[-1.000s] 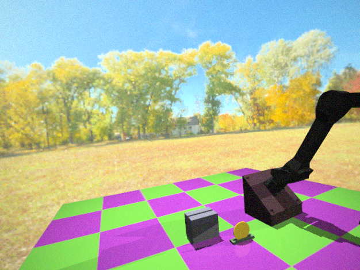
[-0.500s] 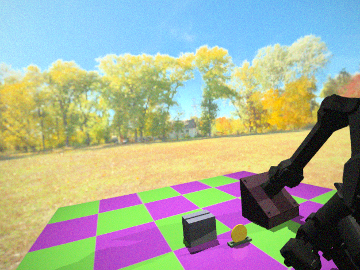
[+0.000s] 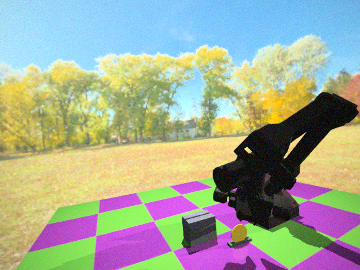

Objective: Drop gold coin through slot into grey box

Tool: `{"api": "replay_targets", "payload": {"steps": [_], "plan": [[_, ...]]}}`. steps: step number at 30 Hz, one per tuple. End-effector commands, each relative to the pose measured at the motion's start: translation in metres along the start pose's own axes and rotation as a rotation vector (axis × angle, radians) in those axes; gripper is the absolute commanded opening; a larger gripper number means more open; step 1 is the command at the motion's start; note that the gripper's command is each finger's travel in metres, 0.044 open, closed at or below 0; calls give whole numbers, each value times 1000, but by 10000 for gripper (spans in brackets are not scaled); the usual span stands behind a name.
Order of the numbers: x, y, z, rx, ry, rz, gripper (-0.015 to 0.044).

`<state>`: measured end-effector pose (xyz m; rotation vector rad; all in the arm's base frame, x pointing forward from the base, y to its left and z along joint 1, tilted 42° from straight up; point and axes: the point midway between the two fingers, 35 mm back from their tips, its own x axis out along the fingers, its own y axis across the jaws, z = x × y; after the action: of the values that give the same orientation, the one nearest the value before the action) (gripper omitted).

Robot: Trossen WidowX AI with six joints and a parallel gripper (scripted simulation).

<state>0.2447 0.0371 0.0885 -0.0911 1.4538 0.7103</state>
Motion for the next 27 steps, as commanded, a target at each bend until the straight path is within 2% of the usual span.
{"api": "replay_targets", "payload": {"steps": [1,8,16,20,27], "plan": [[-6,-18,-18,273,-65,103,161],[-22,-45,-46,732,-218,287,161],[-21,-45,-46,743,-222,292,161],[8,-38,-38,743,-223,293,161],[23,-35,-32,743,-224,294,161]]}}
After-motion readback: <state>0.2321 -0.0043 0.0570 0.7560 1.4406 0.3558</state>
